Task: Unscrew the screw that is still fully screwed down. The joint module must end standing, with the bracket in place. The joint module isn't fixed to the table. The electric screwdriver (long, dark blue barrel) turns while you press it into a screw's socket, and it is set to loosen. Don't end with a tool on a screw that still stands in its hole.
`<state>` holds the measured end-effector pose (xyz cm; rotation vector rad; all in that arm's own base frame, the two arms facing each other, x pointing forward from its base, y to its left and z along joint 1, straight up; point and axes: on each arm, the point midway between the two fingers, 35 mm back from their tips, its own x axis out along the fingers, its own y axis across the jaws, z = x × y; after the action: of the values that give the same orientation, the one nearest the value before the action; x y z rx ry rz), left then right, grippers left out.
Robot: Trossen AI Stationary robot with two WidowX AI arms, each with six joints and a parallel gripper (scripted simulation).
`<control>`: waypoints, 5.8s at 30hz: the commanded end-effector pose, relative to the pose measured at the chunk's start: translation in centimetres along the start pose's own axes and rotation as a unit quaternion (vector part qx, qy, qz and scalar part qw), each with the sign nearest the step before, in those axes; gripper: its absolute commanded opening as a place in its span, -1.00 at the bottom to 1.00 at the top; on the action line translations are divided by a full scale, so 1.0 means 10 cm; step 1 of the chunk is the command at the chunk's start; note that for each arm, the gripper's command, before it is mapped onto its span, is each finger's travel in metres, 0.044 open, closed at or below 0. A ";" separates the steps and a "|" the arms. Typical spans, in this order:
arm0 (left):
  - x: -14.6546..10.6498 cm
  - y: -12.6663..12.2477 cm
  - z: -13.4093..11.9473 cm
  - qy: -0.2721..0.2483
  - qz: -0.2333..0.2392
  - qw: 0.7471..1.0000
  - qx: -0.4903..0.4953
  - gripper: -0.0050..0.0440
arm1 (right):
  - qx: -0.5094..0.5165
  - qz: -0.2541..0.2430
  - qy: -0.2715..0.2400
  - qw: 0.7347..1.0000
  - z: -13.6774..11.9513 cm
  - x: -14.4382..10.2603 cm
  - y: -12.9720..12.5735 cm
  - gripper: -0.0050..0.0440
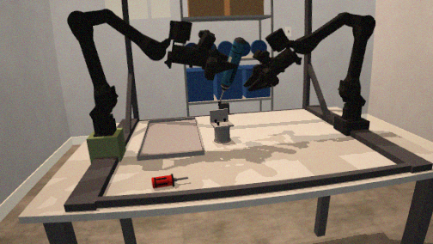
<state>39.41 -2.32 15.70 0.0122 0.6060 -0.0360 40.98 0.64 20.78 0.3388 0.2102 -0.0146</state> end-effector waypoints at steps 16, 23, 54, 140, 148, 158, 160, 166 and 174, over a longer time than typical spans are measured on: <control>-0.04 0.00 0.07 -0.009 0.000 1.000 -0.001 1.00 | 0.409 -0.234 0.087 0.878 -0.35 0.04 -1.12 -0.13; -0.04 0.00 0.07 -0.009 0.000 1.000 -0.001 1.00 | 0.519 -0.319 0.094 0.788 -0.61 -0.11 -1.39 -0.13; -0.04 0.00 0.07 -0.009 0.000 1.000 -0.001 1.00 | 0.748 -0.638 -0.095 0.157 -1.59 -1.43 -2.21 -0.13; -0.04 0.00 0.07 -0.009 0.000 1.000 -0.001 1.00 | 0.747 -0.642 -0.112 0.129 -1.34 -1.43 -2.17 1.00; -0.04 0.00 0.07 -0.009 0.000 1.000 -0.001 1.00 | 0.747 -0.642 -0.112 0.129 -1.34 -1.43 -2.17 1.00; -0.04 0.00 0.07 -0.009 0.000 1.000 -0.001 1.00 | 0.747 -0.642 -0.112 0.129 -1.34 -1.43 -2.17 1.00; -0.04 0.00 0.07 -0.009 0.000 1.000 -0.001 1.00 | 0.747 -0.642 -0.112 0.129 -1.34 -1.43 -2.17 1.00; -0.04 0.00 0.07 -0.009 0.000 1.000 -0.001 1.00 | 0.747 -0.642 -0.112 0.129 -1.34 -1.43 -2.17 1.00; -0.04 0.00 0.07 -0.009 0.000 1.000 -0.001 1.00 | 0.747 -0.642 -0.112 0.129 -1.34 -1.43 -2.17 1.00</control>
<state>39.33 -2.31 15.58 0.0125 0.6125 -0.0359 22.80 -15.48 3.47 2.1233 0.0371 -2.3065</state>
